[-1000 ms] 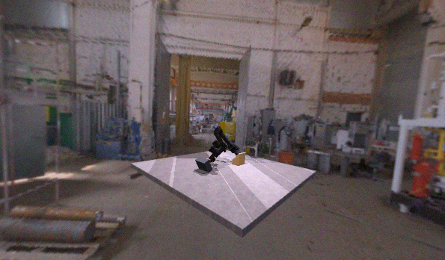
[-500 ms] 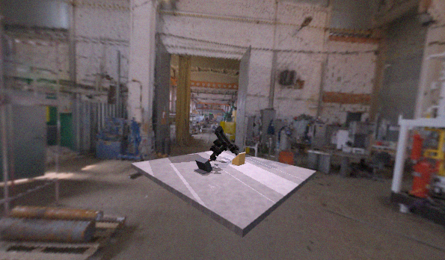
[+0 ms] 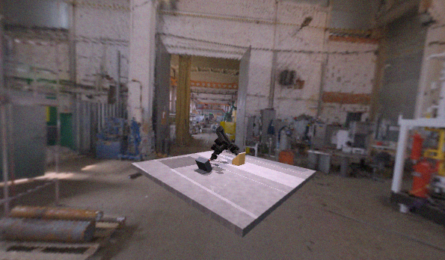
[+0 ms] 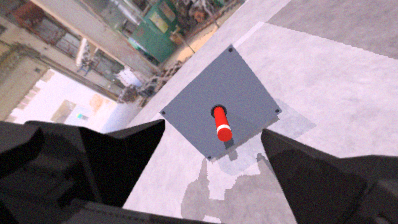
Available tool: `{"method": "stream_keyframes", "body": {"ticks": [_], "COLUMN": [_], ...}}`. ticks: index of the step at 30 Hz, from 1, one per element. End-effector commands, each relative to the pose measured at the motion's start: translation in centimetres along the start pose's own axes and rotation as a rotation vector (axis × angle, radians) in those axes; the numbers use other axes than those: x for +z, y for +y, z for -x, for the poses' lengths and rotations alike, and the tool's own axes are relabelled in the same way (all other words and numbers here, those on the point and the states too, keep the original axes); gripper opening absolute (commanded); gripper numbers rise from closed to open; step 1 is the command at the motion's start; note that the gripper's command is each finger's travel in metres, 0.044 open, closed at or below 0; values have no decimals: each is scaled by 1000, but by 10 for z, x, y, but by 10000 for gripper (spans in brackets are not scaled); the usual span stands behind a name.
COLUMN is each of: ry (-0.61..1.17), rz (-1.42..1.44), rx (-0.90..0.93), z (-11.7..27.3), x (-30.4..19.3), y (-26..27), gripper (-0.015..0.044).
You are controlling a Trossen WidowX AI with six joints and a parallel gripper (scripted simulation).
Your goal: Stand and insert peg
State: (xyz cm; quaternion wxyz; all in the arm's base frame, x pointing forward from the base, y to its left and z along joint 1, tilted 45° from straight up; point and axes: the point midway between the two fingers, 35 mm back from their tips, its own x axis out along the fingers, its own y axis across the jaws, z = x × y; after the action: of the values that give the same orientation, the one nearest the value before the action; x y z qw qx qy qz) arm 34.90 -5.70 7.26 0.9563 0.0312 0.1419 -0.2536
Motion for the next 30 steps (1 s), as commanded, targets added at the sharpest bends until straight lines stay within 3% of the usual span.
{"method": "stream_keyframes", "body": {"ticks": [1, 30], "ry": [-2, -1], "rz": [-5, -1], "rx": [-4, -1], "z": [4, 33], "x": [1, 1], "y": [-1, 3], "gripper": [440, 440]}}
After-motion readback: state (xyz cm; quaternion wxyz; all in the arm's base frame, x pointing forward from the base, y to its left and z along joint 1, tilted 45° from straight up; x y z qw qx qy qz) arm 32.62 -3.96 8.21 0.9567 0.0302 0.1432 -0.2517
